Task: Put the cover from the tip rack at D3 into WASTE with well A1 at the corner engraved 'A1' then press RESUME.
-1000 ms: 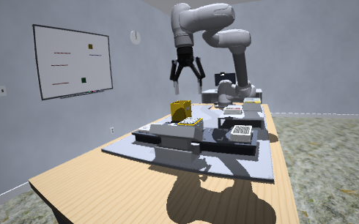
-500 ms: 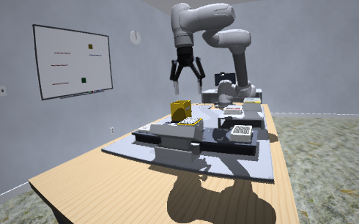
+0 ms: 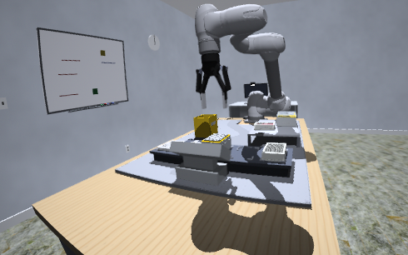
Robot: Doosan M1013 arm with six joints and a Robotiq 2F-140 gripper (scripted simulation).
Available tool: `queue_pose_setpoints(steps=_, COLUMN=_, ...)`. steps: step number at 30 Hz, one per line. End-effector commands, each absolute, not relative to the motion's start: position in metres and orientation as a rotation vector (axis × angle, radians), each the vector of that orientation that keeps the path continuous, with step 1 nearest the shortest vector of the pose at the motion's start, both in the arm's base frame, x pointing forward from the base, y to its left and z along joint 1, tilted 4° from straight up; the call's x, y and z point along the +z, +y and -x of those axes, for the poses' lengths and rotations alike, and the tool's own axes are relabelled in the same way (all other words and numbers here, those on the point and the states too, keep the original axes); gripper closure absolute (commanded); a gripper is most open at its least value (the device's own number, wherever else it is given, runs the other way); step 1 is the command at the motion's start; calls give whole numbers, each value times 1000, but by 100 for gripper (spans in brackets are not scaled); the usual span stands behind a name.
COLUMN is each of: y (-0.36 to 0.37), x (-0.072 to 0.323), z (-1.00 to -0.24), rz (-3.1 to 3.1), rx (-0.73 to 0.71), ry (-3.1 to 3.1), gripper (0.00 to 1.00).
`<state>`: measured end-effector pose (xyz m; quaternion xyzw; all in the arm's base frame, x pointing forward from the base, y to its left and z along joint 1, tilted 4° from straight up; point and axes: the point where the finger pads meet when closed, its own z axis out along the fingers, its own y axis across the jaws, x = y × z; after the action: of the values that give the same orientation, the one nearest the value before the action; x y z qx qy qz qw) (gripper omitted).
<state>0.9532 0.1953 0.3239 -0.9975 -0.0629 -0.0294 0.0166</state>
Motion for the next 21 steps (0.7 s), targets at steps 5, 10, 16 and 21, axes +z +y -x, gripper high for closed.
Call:
queue_pose_setpoints(steps=5, y=166, x=328, z=-931, rz=3107, rx=-91, ry=-17, gripper=100)
queue_pose_setpoints(steps=10, y=146, x=327, z=-915, rz=3102, rx=-88, ry=138, gripper=100)
queue_pose_setpoints(steps=16, y=131, x=326, z=-903, rz=3091, rx=-86, ry=262, gripper=100)
queue_pose_setpoints(steps=21, y=111, x=325, z=-888, rz=3072, rx=-83, ry=415, gripper=100)
